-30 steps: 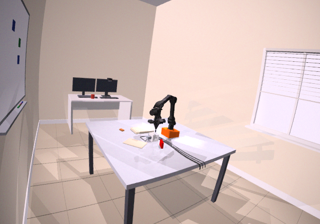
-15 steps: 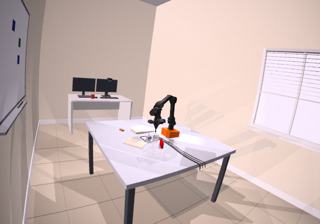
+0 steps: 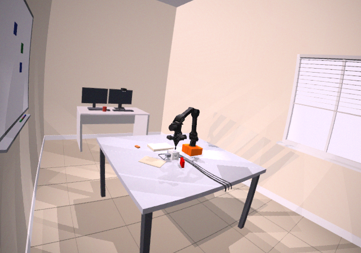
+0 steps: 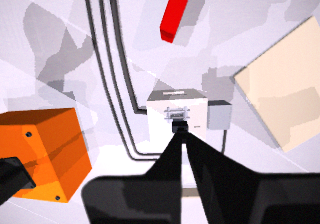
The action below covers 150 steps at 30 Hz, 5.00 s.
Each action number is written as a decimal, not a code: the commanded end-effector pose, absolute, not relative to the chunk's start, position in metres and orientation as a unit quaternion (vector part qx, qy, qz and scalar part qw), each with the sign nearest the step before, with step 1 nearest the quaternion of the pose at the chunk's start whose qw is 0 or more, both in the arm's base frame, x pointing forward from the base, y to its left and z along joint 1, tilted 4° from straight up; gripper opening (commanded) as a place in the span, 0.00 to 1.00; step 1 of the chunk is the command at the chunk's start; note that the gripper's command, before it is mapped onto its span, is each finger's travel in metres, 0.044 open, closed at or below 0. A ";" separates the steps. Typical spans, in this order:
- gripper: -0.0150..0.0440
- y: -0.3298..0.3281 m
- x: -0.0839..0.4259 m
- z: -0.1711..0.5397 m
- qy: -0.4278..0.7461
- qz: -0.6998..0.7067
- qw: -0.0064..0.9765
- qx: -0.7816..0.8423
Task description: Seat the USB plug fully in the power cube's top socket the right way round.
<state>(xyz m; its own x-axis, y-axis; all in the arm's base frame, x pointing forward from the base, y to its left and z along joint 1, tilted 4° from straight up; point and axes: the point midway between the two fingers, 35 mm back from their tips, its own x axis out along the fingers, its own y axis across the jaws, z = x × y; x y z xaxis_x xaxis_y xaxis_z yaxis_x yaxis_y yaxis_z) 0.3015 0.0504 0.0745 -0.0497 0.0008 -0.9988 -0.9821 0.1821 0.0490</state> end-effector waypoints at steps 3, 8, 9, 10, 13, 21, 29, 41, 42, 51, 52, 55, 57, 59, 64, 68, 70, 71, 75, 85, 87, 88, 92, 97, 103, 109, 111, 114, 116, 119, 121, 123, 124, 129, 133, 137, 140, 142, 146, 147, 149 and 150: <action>0.25 0.051 0.302 0.073 0.555 0.466 0.528 -0.443; 0.25 0.051 0.302 0.073 0.555 0.466 0.528 -0.443; 0.25 0.051 0.302 0.073 0.555 0.466 0.528 -0.443; 0.25 0.051 0.302 0.072 0.555 0.466 0.528 -0.443; 0.25 0.051 0.302 0.072 0.554 0.466 0.528 -0.443; 0.25 0.051 0.301 0.071 0.554 0.467 0.527 -0.444; 0.25 0.051 0.301 0.070 0.553 0.468 0.527 -0.444; 0.25 0.051 0.301 0.069 0.553 0.468 0.526 -0.445; 0.25 0.051 0.301 0.069 0.553 0.468 0.526 -0.445; 0.25 0.051 0.301 0.068 0.552 0.469 0.526 -0.446; 0.25 0.051 0.301 0.067 0.552 0.469 0.526 -0.446; 0.25 0.051 0.301 0.067 0.552 0.469 0.526 -0.446; 0.25 0.051 0.301 0.067 0.552 0.469 0.526 -0.446; 0.25 0.051 0.301 0.067 0.552 0.469 0.526 -0.446; 0.25 0.051 0.301 0.066 0.552 0.469 0.526 -0.446; 0.25 0.051 0.301 0.065 0.552 0.469 0.526 -0.446; 0.25 0.051 0.301 0.065 0.552 0.469 0.526 -0.446; 0.25 0.051 0.301 0.065 0.552 0.469 0.526 -0.446; 0.25 0.051 0.301 0.065 0.552 0.469 0.526 -0.446; 0.25 0.051 0.301 0.063 0.552 0.469 0.526 -0.446; 0.25 0.051 0.301 0.063 0.552 0.469 0.526 -0.446; 0.25 0.051 0.301 0.063 0.552 0.469 0.526 -0.446; 0.25 0.051 0.301 0.063 0.552 0.469 0.526 -0.446; 0.25 0.051 0.301 0.062 0.552 0.469 0.526 -0.446; 0.25 0.051 0.301 0.061 0.552 0.469 0.526 -0.446; 0.25 0.051 0.301 0.061 0.552 0.469 0.526 -0.446; 0.25 0.051 0.301 0.060 0.552 0.469 0.526 -0.446; 0.25 0.051 0.301 0.060 0.552 0.469 0.526 -0.446; 0.25 0.051 0.301 0.060 0.552 0.469 0.526 -0.446; 0.25 0.051 0.301 0.059 0.552 0.469 0.526 -0.446; 0.25 0.051 0.301 0.059 0.552 0.469 0.526 -0.446; 0.25 0.051 0.301 0.059 0.552 0.469 0.526 -0.446; 0.25 0.051 0.301 0.059 0.552 0.469 0.526 -0.446; 0.25 0.051 0.301 0.058 0.552 0.469 0.526 -0.446; 0.25 0.051 0.301 0.058 0.552 0.469 0.526 -0.446; 0.25 0.051 0.301 0.057 0.552 0.469 0.526 -0.446; 0.25 0.051 0.301 0.057 0.552 0.469 0.526 -0.446; 0.25 0.051 0.301 0.057 0.552 0.469 0.526 -0.446; 0.25 0.051 0.301 0.056 0.552 0.469 0.526 -0.446; 0.25 0.052 0.301 0.056 0.552 0.469 0.526 -0.446; 0.25 0.052 0.301 0.056 0.552 0.469 0.526 -0.446; 0.25 0.052 0.301 0.056 0.552 0.469 0.526 -0.446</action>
